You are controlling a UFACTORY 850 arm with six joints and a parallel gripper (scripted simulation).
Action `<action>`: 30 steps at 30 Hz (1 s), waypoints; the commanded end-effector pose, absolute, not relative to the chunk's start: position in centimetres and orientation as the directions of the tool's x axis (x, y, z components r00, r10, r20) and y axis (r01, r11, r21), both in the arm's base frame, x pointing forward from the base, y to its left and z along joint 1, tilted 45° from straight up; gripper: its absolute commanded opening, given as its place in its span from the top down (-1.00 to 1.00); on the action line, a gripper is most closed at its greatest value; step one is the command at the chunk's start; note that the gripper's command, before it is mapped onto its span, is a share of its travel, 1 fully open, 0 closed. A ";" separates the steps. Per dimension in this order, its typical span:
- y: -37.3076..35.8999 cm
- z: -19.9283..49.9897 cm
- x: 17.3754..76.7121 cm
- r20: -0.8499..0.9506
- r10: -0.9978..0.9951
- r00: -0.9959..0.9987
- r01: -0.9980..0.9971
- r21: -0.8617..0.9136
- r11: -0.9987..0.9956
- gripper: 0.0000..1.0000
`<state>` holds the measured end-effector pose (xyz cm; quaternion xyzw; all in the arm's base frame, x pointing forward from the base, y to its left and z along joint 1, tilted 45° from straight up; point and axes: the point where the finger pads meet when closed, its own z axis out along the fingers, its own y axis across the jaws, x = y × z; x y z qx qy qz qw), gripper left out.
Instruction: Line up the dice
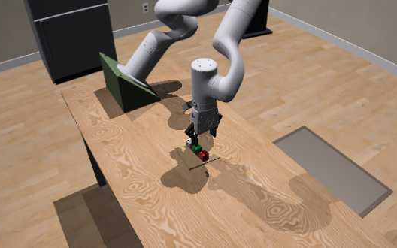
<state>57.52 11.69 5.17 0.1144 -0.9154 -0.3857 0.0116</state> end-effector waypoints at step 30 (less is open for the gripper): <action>9.2 7.7 58.0 -0.069 -0.218 -0.974 -0.201 0.708 0.677 -1.00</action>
